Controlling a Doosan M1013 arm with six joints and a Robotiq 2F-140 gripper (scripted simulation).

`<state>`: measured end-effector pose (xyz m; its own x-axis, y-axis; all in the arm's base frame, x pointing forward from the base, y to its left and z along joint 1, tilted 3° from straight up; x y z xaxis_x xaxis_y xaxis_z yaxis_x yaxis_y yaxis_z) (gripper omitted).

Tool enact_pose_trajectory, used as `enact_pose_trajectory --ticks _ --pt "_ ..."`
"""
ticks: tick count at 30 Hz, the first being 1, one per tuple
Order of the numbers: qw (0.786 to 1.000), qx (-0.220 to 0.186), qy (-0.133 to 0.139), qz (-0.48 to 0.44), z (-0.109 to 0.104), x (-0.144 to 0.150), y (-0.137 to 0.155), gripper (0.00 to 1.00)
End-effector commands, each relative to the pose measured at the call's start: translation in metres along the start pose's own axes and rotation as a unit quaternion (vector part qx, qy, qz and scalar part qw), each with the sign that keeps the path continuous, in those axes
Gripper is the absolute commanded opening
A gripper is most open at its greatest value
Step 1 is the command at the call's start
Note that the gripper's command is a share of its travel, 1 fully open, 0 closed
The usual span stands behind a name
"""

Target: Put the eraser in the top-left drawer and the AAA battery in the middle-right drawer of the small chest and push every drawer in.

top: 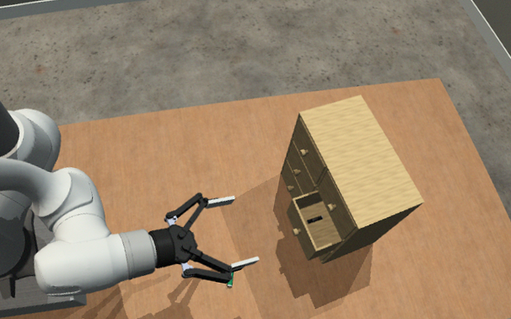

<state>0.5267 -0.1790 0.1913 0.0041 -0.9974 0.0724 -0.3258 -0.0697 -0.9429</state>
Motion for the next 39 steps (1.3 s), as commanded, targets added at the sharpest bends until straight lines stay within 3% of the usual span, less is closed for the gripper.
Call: enact_pose_trajectory --ticks 1,25,39 --pt "1.000 0.000 0.000 0.000 -0.005 0.000 0.001 1.00" --pt "1.000 -0.010 -0.001 0.000 -0.009 0.000 0.001 1.00" --pt "0.996 -0.086 -0.002 0.000 -0.010 0.000 -0.011 1.00"
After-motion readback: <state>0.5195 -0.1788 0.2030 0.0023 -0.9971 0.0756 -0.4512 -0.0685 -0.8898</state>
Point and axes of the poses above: the point where the finger pads meet when closed, its own z axis out along the fingers, its own x axis across the jaws, y = z × x, the point moved 5 cm from there along -z, back along the fingers, and after that the axes turned 1 degree about -z, right-handed, at the moved point
